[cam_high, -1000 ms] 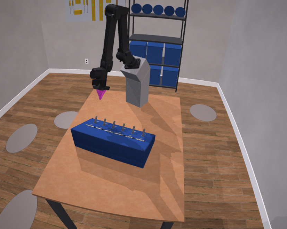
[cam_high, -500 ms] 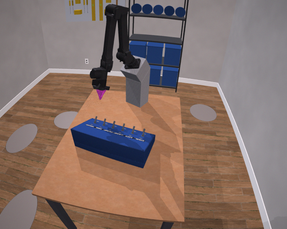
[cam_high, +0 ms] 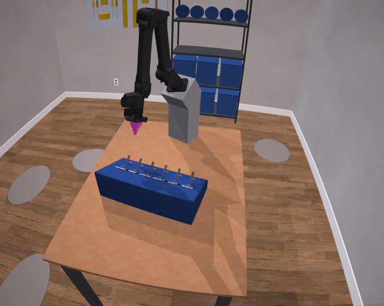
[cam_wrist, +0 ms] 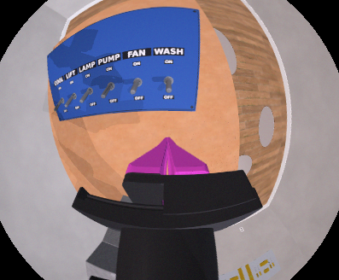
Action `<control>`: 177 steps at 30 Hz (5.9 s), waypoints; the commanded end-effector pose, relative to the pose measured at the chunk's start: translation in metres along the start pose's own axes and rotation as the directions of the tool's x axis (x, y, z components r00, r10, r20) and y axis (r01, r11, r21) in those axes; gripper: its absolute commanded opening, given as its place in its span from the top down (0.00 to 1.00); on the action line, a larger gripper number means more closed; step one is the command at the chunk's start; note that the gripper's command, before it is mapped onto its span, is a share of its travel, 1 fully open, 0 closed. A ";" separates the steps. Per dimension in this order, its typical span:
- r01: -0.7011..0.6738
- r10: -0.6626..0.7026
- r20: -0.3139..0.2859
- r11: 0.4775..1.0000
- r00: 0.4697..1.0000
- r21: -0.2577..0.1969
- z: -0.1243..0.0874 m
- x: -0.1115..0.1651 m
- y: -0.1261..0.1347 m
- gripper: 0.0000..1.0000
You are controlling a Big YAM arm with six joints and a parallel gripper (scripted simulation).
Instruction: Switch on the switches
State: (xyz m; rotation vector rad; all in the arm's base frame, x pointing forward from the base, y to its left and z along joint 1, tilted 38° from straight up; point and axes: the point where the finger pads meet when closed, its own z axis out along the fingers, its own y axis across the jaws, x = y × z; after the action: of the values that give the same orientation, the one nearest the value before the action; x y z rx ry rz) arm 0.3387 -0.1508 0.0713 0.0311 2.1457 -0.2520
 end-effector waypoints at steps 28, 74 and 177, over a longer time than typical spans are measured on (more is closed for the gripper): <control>0.001 -0.001 0.034 1.000 0.999 0.002 0.091 -0.013 0.000 1.00; 0.003 -0.003 0.051 1.000 0.999 0.008 0.118 -0.021 -0.002 1.00; 0.000 0.000 0.032 1.000 0.999 0.001 0.116 -0.013 0.002 1.00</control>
State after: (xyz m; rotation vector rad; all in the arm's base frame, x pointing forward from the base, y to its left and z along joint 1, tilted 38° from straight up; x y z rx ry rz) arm 0.4413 -0.1758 0.0163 0.0270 2.1298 -0.2586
